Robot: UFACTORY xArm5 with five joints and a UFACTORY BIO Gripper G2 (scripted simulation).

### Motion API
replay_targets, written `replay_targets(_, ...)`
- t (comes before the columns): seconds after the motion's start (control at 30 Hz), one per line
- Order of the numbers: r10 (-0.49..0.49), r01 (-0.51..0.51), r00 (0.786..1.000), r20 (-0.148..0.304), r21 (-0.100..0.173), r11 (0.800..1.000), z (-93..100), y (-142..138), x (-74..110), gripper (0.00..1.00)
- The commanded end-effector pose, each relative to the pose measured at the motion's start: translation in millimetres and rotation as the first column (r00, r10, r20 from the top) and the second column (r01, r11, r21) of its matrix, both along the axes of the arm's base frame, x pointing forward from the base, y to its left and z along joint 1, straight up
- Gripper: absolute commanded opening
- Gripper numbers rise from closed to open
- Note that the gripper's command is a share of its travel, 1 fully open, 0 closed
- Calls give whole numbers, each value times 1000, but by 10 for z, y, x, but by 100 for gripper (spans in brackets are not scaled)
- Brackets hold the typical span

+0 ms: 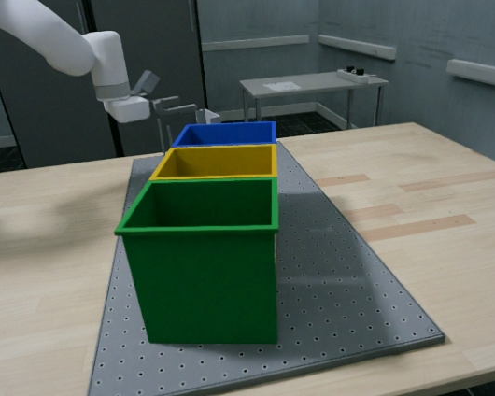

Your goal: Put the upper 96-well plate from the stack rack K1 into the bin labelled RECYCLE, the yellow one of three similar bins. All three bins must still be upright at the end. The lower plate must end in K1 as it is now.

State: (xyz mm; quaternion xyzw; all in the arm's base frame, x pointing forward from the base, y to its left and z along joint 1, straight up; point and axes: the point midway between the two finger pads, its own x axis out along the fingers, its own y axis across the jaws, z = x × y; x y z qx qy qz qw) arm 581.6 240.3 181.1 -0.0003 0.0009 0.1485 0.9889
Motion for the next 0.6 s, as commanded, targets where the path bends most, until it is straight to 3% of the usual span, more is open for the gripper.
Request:
replay_targets(0.0,0,0,1000,2,4,1000,-42,4,8,37)
replay_targets(0.57,0,0,1000,2,4,1000,-293,5,8,37)
